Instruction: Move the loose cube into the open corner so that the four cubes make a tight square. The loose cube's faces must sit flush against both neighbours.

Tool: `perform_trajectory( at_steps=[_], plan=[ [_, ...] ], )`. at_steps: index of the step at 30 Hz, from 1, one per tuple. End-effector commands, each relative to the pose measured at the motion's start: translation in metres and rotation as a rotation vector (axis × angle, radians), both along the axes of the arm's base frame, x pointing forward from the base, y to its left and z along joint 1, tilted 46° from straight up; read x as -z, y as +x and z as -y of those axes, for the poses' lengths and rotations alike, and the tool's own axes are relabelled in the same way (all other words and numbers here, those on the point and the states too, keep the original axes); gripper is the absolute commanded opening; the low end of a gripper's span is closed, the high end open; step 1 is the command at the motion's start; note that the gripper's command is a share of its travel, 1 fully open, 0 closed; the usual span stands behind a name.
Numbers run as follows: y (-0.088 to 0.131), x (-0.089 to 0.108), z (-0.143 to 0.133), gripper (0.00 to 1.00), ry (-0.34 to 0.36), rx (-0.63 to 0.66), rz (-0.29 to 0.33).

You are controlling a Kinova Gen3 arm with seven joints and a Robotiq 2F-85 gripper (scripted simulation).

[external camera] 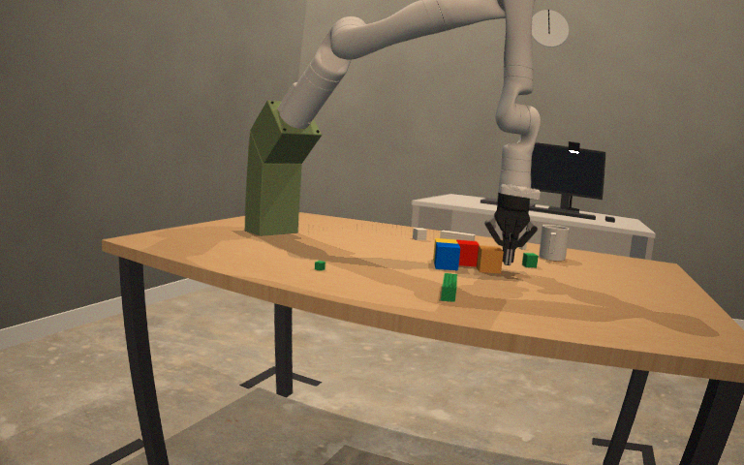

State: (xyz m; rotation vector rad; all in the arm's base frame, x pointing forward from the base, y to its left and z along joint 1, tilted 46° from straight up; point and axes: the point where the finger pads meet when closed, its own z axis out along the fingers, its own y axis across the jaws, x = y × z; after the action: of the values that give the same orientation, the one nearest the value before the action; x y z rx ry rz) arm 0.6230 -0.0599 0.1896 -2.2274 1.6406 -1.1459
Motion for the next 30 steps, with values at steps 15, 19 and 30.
perform_trajectory(
  at_steps=[15,19,30],
  plan=[
    [-0.0031,0.0012,0.0021,0.10,0.002,0.001,0.001],
    [-0.0039,0.0019,0.0026,0.10,0.002,0.001,0.001],
    [-0.0062,0.0033,0.0037,0.10,0.001,0.001,0.001]
  ],
)
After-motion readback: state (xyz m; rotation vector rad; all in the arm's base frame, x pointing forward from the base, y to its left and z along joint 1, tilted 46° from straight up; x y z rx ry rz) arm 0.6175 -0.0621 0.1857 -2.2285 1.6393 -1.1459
